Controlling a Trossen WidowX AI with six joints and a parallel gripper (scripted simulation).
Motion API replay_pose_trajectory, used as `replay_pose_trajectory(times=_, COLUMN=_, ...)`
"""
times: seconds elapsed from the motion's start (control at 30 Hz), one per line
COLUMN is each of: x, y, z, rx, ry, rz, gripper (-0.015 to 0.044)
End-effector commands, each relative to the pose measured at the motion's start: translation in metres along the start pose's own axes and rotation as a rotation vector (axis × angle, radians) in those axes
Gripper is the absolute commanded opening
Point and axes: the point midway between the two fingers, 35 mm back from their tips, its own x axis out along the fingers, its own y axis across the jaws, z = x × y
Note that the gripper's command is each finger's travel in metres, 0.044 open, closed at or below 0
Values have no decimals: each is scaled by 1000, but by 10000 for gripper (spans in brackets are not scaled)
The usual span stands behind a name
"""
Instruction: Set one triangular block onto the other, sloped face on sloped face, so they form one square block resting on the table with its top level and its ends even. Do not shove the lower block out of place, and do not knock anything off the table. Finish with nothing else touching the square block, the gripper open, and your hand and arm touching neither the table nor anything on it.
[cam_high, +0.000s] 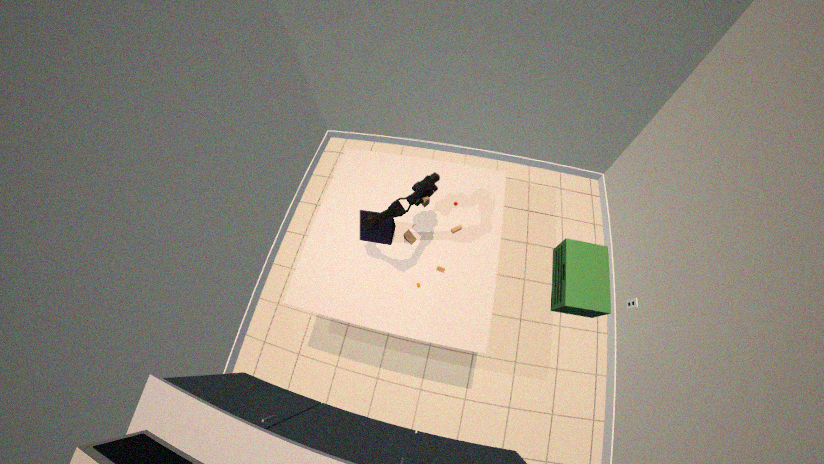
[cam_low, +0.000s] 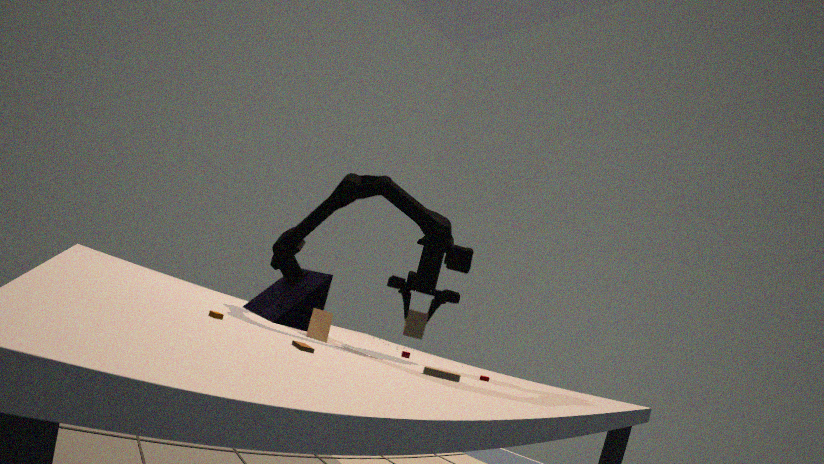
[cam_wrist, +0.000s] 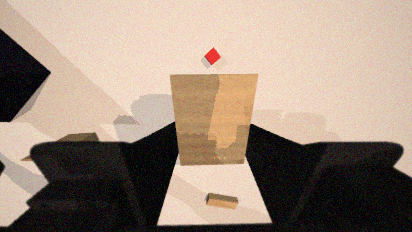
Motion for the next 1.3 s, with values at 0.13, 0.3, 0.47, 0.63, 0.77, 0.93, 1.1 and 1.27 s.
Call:
replay_pose_trajectory(times=0.13, x=-4, y=-2, z=-1, rx=-76, ry=21, rz=-2, gripper=0)
replay_pose_trajectory(times=0.3, x=-12, y=9, z=-18, rx=-77, ry=19, rz=-4, gripper=0)
replay_pose_trajectory(times=0.47, x=-21, y=23, z=-37, rx=-80, ry=17, rz=-6, gripper=0)
replay_pose_trajectory(times=0.63, x=-27, y=39, z=-53, rx=-86, ry=9, rz=-4, gripper=0)
replay_pose_trajectory(times=0.77, x=-32, y=52, z=-65, rx=-91, ry=3, rz=-2, gripper=0)
replay_pose_trajectory(times=0.93, x=-39, y=69, z=-81, rx=-91, ry=5, rz=-3, gripper=0)
replay_pose_trajectory(times=1.1, x=-44, y=87, z=-96, rx=-90, ry=7, rz=-3, gripper=0)
replay_pose_trajectory(times=1.27, x=-49, y=104, z=-111, rx=-78, ry=8, rz=-6, gripper=0)
